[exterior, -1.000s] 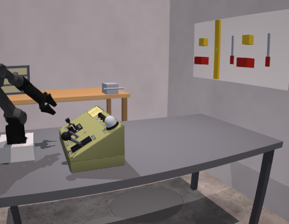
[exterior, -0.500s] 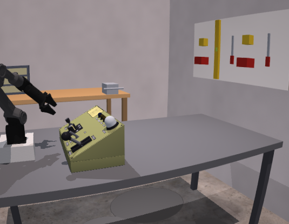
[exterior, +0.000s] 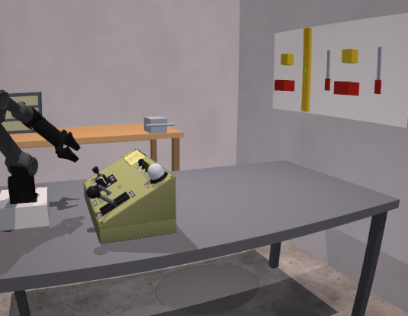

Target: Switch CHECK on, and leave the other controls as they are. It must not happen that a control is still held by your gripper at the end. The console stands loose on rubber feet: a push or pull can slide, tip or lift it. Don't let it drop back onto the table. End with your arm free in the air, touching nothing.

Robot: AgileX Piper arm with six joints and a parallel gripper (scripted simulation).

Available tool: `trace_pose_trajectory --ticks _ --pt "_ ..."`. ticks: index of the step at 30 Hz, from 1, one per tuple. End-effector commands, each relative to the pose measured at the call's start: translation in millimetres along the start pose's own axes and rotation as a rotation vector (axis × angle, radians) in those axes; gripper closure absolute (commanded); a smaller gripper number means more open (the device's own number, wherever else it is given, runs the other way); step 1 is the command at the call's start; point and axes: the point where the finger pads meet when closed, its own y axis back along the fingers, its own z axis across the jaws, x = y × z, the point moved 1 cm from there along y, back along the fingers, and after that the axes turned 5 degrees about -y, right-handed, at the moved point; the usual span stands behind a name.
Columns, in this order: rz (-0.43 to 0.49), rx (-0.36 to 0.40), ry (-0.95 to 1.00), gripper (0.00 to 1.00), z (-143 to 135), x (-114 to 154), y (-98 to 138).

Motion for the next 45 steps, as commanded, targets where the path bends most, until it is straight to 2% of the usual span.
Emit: trace_pose_trajectory --ticks 1,22,37,45 --pt "-0.001 0.000 0.000 0.00 -0.1 -0.2 0.1" --pt "0.008 0.024 0.016 0.00 -3.1 -2.2 -0.9" --pt "0.103 0.157 0.127 0.00 -21.1 -22.2 -6.7" --pt "0.155 0.180 0.189 0.00 -27.5 -42.6 -10.1"
